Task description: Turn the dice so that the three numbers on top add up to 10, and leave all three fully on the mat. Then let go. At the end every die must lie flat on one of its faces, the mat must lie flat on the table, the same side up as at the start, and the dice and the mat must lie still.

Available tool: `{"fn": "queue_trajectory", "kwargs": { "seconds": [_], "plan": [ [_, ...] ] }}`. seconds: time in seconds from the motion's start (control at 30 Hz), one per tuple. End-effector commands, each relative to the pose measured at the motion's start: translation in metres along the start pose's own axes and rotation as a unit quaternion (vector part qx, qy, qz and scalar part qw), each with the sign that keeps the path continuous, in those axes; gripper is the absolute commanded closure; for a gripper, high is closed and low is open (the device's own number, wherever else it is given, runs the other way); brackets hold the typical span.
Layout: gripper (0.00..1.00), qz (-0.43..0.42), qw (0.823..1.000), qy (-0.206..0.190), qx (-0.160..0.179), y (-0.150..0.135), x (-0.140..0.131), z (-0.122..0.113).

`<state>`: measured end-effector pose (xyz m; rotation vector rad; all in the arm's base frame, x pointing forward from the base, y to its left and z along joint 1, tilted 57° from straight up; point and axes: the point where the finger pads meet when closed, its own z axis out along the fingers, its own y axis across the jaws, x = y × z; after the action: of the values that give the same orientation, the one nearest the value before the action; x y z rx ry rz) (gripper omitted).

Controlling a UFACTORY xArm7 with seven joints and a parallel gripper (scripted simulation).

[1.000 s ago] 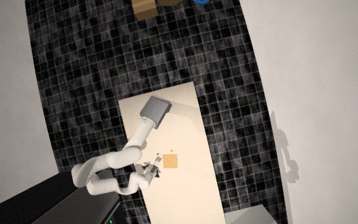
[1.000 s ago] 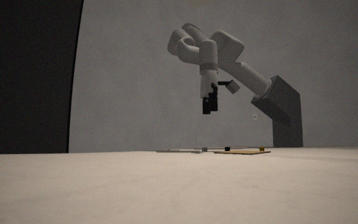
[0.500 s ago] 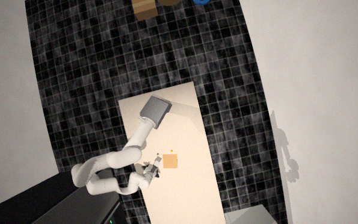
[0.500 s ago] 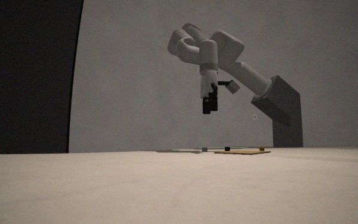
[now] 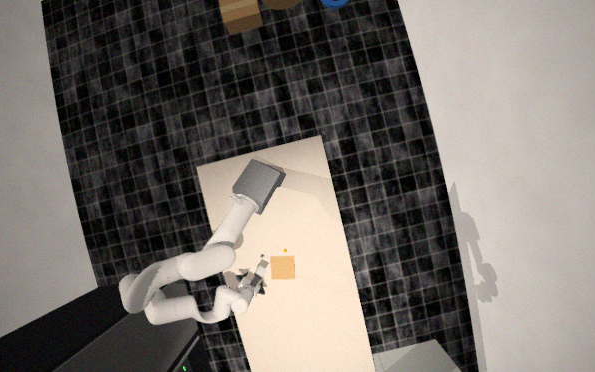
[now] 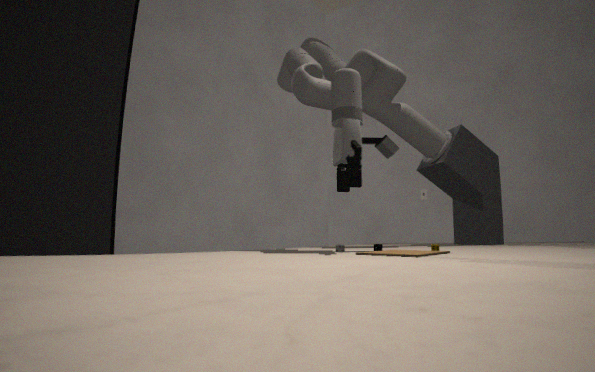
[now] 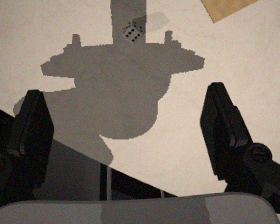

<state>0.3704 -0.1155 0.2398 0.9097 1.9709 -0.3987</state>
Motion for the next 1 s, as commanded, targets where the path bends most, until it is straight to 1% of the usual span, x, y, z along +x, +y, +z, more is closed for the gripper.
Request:
{"fn": "queue_trajectory", "kwargs": {
  "seconds": [0.0, 0.1, 0.27, 0.33, 0.43, 0.53, 0.63, 0.97],
  "plan": [
    [0.00, 0.000, 1.000, -0.001, -0.001, 0.001, 0.000, 0.015],
    [0.00, 0.000, 1.000, -0.001, -0.001, 0.000, 0.000, 0.032],
    [0.00, 0.000, 1.000, -0.001, -0.001, 0.000, -0.001, 0.068],
    [0.00, 0.000, 1.000, -0.001, -0.001, 0.000, -0.001, 0.068],
    [0.00, 0.000, 1.000, -0.001, -0.001, 0.000, -0.001, 0.088],
    [0.00, 0.000, 1.000, -0.001, -0.001, 0.000, -0.001, 0.102],
    [0.00, 0.000, 1.000, -0.001, -0.001, 0.000, -0.001, 0.108],
    [0.00, 0.000, 1.000, -0.001, -0.001, 0.000, -0.001, 0.108]
  ]
}}
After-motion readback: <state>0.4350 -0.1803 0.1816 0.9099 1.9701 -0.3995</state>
